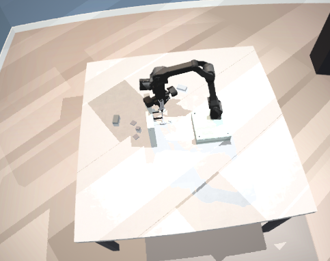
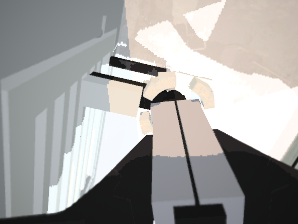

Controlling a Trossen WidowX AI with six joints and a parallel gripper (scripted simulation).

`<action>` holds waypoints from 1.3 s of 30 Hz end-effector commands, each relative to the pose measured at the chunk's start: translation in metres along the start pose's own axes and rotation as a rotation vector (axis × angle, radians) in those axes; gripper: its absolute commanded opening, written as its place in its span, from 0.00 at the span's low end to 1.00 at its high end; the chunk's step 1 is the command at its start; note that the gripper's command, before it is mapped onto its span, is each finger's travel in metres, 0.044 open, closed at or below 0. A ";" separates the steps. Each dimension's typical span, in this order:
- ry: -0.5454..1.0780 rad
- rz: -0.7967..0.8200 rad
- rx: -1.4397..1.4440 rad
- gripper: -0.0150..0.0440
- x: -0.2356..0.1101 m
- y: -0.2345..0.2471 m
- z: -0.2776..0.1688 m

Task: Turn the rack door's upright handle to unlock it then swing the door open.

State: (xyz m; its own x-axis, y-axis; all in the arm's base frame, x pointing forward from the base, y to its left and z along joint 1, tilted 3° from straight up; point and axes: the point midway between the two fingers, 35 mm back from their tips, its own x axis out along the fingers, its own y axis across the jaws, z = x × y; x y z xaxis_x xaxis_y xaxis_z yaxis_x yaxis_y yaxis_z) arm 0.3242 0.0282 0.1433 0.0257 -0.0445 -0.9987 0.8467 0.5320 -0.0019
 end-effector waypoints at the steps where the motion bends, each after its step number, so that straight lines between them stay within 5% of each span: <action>1: -0.002 0.002 0.168 0.30 0.000 0.000 0.000; 12: -0.002 0.002 0.677 0.30 0.000 0.000 0.000; 24: -0.002 0.002 0.685 0.30 0.000 0.000 0.000; 34: -0.002 0.002 0.685 0.74 0.000 0.000 0.000; 39: -0.002 0.002 0.562 0.76 0.000 0.000 0.000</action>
State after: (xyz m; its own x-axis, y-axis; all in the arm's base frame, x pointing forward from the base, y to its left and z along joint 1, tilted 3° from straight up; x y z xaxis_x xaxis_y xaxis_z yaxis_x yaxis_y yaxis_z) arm 0.3226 0.0272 0.1438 0.0205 -0.0453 -0.9988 0.9969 -0.0747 0.0239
